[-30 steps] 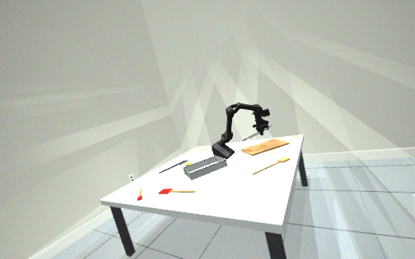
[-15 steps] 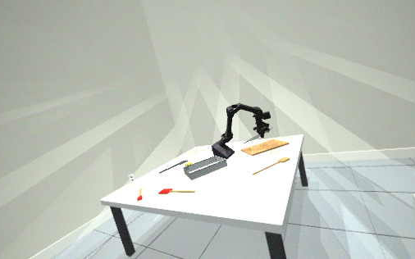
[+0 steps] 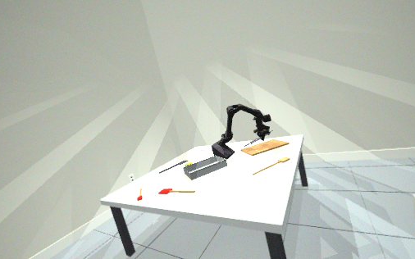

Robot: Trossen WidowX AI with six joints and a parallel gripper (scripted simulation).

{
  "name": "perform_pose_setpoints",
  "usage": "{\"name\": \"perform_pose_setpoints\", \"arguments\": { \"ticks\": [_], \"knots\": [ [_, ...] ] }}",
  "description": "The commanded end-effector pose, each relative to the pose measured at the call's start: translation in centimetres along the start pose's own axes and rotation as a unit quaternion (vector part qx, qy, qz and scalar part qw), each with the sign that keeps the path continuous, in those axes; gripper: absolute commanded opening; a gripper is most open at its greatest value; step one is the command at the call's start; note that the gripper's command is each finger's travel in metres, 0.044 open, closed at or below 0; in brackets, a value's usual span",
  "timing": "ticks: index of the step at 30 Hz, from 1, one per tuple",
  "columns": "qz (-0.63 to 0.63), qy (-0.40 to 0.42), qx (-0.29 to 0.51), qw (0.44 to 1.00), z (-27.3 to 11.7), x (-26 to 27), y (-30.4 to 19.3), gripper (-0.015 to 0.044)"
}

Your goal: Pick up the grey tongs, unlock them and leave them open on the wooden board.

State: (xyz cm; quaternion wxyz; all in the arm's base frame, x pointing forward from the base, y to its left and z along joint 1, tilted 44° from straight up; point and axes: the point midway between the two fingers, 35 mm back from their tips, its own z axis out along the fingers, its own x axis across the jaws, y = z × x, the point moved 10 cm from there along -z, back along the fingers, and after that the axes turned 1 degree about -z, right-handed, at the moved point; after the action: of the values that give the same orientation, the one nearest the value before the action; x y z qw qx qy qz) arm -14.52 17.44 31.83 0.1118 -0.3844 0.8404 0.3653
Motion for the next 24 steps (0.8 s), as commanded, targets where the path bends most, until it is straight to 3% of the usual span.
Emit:
{"name": "perform_pose_setpoints", "arguments": {
  "ticks": [1,15,24],
  "knots": [
    [-0.003,0.002,0.001,1.0,0.7,0.1,-0.2,-0.015],
    [-0.004,0.001,0.0,1.0,2.1,-0.1,-0.5,-0.015],
    [-0.002,-0.002,-0.001,1.0,1.9,-0.2,-0.4,0.0086]
  ]
}}
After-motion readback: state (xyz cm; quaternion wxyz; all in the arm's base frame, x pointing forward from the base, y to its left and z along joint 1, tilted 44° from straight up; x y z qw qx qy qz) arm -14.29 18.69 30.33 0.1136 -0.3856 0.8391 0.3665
